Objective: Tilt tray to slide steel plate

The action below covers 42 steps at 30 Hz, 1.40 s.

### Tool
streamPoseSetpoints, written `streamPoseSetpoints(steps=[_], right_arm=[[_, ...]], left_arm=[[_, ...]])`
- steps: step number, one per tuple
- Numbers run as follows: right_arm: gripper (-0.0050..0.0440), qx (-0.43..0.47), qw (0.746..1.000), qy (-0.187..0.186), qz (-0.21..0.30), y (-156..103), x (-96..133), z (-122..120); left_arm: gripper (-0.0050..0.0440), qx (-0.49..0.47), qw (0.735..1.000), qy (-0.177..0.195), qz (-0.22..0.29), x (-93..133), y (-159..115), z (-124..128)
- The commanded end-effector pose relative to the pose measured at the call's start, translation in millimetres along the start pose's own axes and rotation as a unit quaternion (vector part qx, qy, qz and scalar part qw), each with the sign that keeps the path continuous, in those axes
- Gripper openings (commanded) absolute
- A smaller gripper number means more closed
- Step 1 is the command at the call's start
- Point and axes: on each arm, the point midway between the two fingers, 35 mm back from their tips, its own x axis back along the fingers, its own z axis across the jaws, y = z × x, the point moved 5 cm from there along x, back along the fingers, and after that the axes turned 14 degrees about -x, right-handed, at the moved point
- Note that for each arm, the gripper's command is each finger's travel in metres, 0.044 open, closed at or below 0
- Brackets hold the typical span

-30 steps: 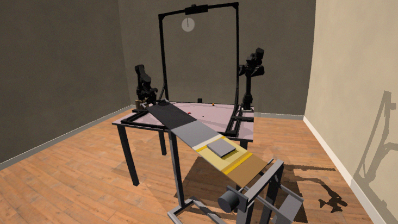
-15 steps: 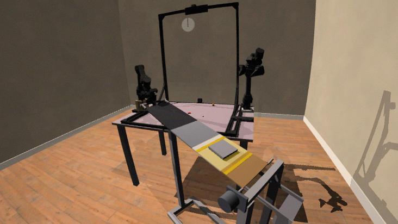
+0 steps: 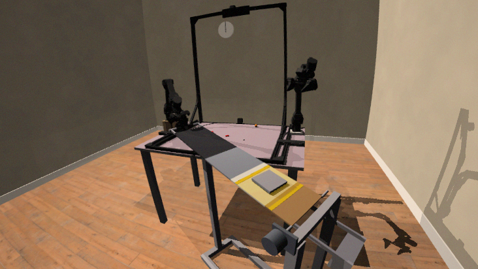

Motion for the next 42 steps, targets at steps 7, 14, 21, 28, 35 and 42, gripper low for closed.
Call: streamPoseSetpoints(steps=[7, 14, 21, 28, 35, 42], right_arm=[[0.0000, 0.001, 1.000, -0.009, -0.004, 3, -11, -9], [0.0000, 0.001, 1.000, -0.011, -0.005, 2, -8, -6], [0.0000, 0.001, 1.000, -0.007, -0.004, 1, -5, -2], [0.0000, 0.001, 1.000, -0.004, -0.003, 0, -2, 0], [0.0000, 0.001, 1.000, -0.001, -0.002, -1, 2, 4], [0.0000, 0.001, 1.000, 0.001, -0.002, -2, 5, 8]], left_arm=[[0.0440, -0.002, 1.000, 0.000, -0.001, 0, 1, 0], [0.0440, -0.002, 1.000, 0.000, -0.001, 0, 1, 0], [0.0440, -0.002, 1.000, 0.000, -0.001, 0, 1, 0], [0.0440, -0.002, 1.000, 0.000, -0.001, 0, 1, 0], [0.0440, -0.002, 1.000, 0.000, -0.001, 0, 1, 0], [0.0440, -0.002, 1.000, 0.000, -0.001, 0, 1, 0]])
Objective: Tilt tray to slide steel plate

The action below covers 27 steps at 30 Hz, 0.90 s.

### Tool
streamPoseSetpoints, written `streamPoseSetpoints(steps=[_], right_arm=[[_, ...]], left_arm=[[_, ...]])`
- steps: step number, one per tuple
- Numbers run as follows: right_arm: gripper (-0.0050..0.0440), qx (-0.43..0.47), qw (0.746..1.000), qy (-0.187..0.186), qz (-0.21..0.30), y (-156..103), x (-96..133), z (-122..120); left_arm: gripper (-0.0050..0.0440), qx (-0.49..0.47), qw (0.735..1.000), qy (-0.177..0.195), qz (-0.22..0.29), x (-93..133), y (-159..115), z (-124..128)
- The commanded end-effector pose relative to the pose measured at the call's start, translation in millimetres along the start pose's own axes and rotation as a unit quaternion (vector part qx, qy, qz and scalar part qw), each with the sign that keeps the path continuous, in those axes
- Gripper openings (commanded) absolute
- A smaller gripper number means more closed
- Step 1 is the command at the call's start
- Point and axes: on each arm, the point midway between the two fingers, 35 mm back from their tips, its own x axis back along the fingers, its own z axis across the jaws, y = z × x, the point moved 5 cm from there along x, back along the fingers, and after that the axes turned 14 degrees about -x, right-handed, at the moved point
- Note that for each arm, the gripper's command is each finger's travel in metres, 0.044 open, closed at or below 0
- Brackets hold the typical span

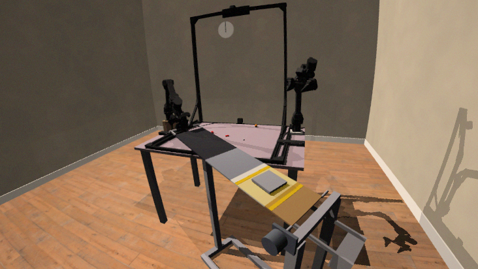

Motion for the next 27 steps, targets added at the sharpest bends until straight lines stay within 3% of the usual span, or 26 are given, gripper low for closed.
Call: streamPoseSetpoints(steps=[1, 27], right_arm=[[0.0000, 0.001, 1.000, 0.017, 0.002, -3.0, 13.0, 13.4], [0.0000, 0.001, 1.000, 0.024, 0.004, -4.3, 18.8, 18.8]], left_arm=[[0.0440, -0.002, 1.000, 0.000, -0.001, 0.2, 0.4, -0.1], [0.0440, -0.002, 1.000, 0.000, -0.001, 0.2, 0.4, -0.1]])
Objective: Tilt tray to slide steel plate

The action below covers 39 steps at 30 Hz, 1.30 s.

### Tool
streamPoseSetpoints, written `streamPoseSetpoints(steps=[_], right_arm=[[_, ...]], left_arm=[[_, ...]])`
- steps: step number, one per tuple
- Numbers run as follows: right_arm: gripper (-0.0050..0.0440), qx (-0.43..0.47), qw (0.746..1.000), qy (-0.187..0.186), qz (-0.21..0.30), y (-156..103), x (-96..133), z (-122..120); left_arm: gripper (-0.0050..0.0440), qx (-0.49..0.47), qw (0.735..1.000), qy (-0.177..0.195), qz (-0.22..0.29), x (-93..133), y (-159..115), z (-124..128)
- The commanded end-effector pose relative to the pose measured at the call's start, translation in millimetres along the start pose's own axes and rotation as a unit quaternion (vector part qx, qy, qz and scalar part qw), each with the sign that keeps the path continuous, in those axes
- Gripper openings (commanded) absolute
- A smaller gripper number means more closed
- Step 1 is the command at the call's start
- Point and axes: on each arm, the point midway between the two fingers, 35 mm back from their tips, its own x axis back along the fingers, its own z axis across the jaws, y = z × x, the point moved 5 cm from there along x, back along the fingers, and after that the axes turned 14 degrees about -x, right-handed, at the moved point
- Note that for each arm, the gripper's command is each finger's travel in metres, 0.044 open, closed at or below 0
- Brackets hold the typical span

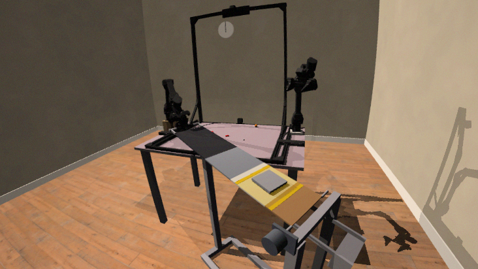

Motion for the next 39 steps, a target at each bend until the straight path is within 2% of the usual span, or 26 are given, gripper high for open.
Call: streamPoseSetpoints(steps=[1, 39], right_arm=[[0.0000, 0.001, 1.000, 0.019, 0.003, -3, 12, 13], [0.0000, 0.001, 1.000, 0.030, 0.006, -6, 24, 25]], left_arm=[[0.0440, -0.002, 1.000, 0.000, -0.001, 0, 0, 0], [0.0440, -0.002, 1.000, 0.000, -0.001, 0, 0, 0]])
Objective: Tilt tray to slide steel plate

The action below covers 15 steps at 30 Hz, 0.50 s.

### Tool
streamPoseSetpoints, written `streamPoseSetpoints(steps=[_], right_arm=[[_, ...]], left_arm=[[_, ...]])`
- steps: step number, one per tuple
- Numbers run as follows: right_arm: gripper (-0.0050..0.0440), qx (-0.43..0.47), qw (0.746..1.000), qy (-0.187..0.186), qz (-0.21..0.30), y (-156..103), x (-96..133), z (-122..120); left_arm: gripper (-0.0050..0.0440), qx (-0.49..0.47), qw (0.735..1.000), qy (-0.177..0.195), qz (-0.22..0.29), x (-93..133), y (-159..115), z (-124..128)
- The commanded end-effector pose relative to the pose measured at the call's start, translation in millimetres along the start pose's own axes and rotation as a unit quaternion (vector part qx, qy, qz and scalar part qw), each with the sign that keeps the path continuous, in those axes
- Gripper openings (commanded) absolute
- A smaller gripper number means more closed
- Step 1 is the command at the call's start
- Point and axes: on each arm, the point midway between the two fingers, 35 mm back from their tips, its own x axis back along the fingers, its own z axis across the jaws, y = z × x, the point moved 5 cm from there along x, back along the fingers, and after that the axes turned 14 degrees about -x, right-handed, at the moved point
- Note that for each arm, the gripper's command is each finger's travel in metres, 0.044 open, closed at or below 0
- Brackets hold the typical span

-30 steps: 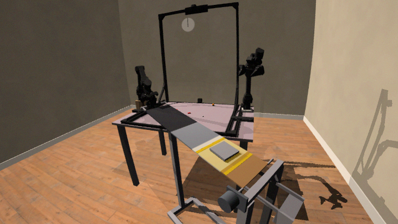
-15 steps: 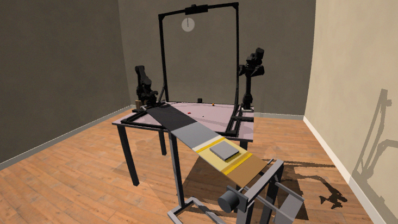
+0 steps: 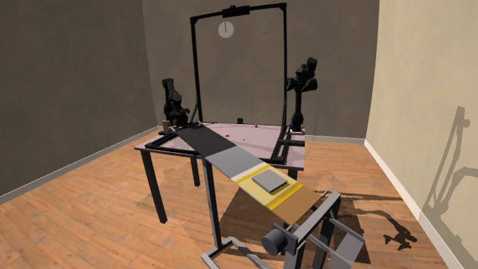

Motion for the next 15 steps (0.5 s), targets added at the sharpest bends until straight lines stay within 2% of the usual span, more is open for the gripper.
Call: streamPoseSetpoints(steps=[1, 15], right_arm=[[0.0000, 0.000, 1.000, 0.021, 0.004, -3.7, 14.8, 16.6], [0.0000, 0.000, 1.000, 0.027, 0.005, -4.0, 16.1, 17.6]], left_arm=[[0.0440, -0.001, 1.000, 0.000, 0.000, -0.1, 0.1, -0.1], [0.0440, -0.001, 1.000, 0.000, 0.000, -0.1, 0.1, -0.1]])
